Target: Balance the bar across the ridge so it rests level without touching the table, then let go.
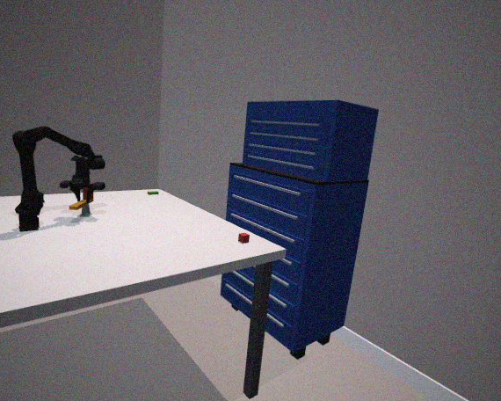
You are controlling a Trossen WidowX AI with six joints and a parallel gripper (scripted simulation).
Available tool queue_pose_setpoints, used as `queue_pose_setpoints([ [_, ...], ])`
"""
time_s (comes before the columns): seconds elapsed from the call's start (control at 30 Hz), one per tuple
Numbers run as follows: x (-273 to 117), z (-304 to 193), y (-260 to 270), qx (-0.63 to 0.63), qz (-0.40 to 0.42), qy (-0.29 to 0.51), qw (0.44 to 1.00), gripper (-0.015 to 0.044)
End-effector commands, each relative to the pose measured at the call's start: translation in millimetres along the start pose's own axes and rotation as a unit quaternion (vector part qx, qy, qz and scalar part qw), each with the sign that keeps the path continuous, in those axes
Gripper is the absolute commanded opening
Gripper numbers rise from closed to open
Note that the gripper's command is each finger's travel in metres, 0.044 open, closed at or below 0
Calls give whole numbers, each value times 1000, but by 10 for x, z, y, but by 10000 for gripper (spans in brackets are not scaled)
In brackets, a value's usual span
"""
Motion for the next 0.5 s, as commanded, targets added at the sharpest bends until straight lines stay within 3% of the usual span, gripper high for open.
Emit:
queue_pose_setpoints([
  [0.0, 5, -8, -5, 2, -2, 3, 1000, 0],
  [0.47, 16, -9, -5, 2, -2, 3, 1000, 0],
])
Point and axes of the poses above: the point midway between the two fingers, 35 mm back from their tips, its own x axis out along the fingers, its own y axis across the jaws, z = x × y, the point moved 4 cm from there along -x, back along the fingers, and after that the axes turned 12 degrees about x, right-handed, at the moved point
